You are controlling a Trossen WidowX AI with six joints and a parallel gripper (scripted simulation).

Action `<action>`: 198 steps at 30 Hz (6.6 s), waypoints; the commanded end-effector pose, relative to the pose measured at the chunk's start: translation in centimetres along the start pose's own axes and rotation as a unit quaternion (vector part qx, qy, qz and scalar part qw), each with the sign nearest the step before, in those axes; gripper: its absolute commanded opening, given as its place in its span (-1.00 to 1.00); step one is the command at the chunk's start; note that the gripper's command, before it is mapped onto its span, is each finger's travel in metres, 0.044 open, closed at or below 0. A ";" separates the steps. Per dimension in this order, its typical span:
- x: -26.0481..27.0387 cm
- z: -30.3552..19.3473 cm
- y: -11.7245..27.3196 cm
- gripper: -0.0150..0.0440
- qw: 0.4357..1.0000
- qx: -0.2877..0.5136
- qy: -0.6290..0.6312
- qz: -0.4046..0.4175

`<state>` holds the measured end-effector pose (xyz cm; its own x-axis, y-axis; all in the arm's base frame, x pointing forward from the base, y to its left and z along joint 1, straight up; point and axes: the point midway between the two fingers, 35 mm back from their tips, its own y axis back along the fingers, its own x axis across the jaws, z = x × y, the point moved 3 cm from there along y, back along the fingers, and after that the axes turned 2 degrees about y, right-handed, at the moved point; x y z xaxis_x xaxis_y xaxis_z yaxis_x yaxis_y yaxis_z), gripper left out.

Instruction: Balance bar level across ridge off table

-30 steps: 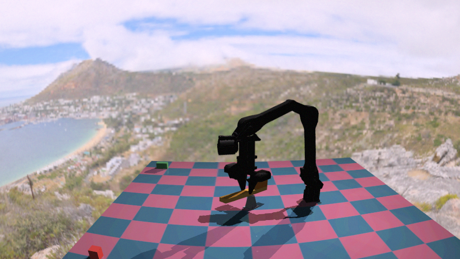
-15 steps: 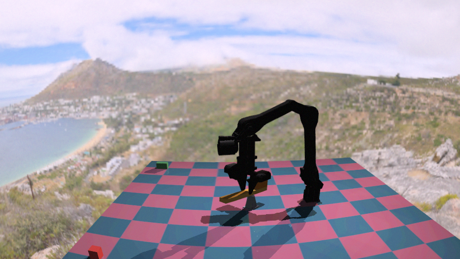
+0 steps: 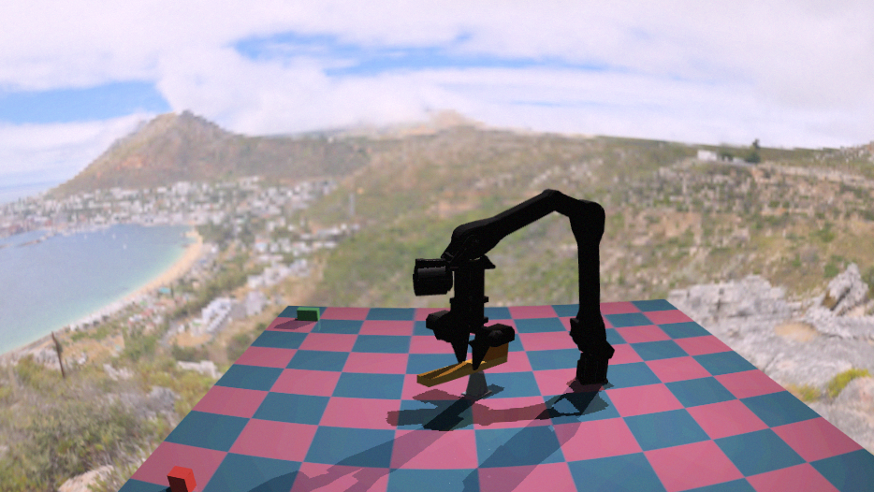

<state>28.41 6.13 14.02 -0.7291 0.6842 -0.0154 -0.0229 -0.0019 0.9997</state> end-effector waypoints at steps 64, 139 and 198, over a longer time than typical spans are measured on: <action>0.0 0.0 -0.6 -0.49 1.000 -0.001 -0.001 0.001; 0.1 0.1 -0.7 -0.49 1.000 -0.001 -0.001 0.001; 0.0 0.1 -0.7 0.07 1.000 -0.002 0.000 -0.001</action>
<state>28.46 6.18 13.31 -0.7297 0.6835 -0.0177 -0.0275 -0.0034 0.9996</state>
